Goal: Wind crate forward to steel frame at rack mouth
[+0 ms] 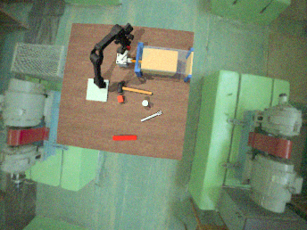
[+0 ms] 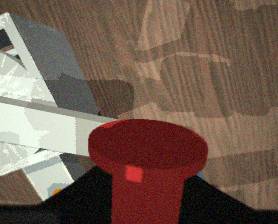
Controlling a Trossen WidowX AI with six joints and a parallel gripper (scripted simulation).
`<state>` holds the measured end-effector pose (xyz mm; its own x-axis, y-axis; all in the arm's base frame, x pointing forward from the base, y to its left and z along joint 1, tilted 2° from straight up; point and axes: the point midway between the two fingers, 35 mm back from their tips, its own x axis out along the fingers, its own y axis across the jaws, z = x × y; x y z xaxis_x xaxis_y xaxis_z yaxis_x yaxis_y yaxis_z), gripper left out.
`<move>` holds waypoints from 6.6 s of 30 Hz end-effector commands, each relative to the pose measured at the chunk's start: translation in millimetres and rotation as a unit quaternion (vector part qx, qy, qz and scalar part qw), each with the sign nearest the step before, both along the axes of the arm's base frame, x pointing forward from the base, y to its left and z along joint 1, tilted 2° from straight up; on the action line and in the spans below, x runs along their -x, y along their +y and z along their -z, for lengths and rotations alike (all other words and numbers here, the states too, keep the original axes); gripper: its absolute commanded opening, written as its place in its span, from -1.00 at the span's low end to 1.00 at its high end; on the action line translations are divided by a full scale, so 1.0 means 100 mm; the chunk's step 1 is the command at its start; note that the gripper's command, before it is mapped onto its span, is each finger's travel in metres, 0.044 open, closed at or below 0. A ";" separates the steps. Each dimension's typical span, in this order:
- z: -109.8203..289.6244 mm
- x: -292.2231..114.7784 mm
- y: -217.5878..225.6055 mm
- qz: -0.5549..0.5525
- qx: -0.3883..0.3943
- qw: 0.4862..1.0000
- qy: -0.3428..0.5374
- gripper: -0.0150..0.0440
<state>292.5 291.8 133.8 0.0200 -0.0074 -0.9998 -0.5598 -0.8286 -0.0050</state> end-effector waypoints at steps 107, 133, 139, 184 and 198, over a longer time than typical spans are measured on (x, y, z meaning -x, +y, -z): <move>0.01 1.27 0.06 -0.008 -0.008 1.000 0.018 -0.49; 0.01 1.48 -0.14 -0.008 -0.007 1.000 0.018 -0.49; 0.01 1.52 -0.20 -0.008 -0.007 1.000 0.018 -0.49; 0.01 1.67 -0.68 -0.008 -0.005 1.000 0.019 -0.49; 0.02 1.63 -1.00 -0.008 -0.004 1.000 0.019 -0.49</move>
<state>127.2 203.4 133.4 -0.0221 0.0286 -0.9993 -0.5393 -0.8420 -0.0122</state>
